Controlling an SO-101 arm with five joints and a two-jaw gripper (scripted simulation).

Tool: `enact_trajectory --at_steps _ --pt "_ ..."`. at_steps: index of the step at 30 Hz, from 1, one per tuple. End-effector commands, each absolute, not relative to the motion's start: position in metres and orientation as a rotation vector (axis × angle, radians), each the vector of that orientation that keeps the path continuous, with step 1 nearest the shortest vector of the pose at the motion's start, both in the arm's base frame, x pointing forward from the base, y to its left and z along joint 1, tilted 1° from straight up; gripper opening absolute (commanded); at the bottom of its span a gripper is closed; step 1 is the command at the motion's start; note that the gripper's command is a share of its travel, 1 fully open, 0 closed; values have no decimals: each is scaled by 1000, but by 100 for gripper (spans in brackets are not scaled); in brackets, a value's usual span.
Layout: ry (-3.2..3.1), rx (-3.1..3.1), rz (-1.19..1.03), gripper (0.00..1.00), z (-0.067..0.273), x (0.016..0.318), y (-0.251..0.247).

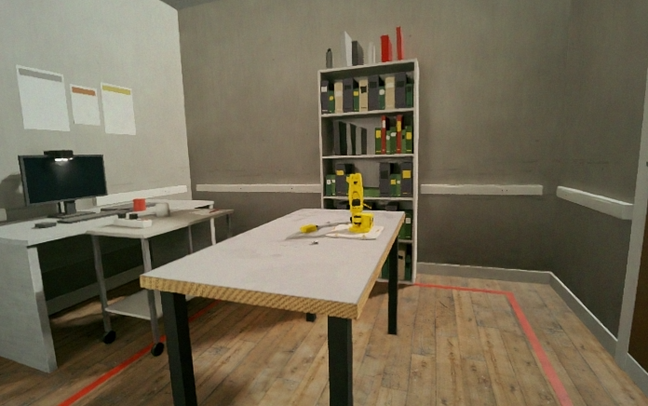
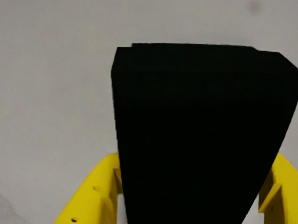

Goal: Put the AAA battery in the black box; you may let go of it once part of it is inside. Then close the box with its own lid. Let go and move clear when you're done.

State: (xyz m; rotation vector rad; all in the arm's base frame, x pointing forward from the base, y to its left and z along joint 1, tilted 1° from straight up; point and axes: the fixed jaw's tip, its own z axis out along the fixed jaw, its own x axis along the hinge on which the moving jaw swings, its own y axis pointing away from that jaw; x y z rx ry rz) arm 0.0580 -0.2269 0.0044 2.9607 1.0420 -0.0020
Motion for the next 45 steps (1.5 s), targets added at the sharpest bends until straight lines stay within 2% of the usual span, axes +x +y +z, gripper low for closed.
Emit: enact_trajectory --at_steps 1,45 --pt "1071 2977 4 23 -1 59 -222" --pt "1071 2977 4 28 -1 59 -222"
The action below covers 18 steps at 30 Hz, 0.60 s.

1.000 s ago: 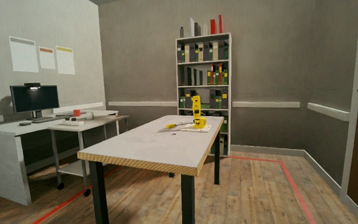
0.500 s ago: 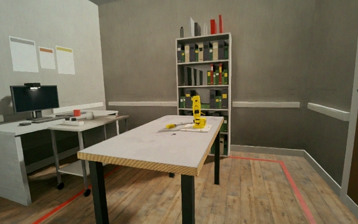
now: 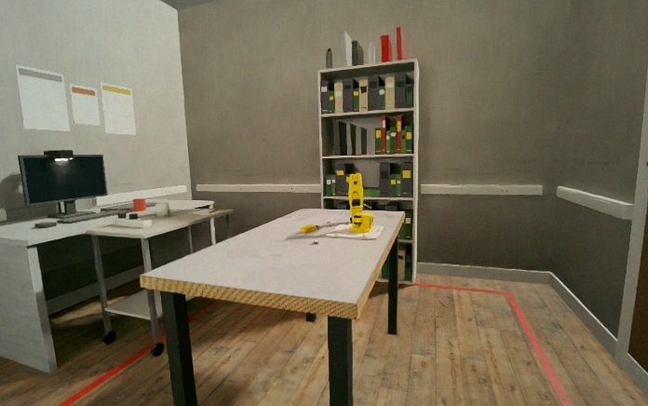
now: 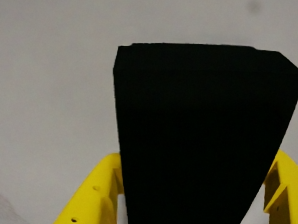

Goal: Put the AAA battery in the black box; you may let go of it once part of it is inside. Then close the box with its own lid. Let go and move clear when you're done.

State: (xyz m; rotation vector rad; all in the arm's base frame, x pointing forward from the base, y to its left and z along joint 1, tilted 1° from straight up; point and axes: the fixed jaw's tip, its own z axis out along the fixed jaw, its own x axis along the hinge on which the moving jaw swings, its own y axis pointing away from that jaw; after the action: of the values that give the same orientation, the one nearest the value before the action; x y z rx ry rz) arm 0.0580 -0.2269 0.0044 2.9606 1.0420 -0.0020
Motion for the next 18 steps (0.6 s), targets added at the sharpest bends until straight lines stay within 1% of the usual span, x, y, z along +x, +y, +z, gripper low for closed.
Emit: enact_trajectory --at_steps 1,18 --pt "1071 2977 4 28 -1 59 -222" --pt "1071 2977 4 30 -1 59 -222"
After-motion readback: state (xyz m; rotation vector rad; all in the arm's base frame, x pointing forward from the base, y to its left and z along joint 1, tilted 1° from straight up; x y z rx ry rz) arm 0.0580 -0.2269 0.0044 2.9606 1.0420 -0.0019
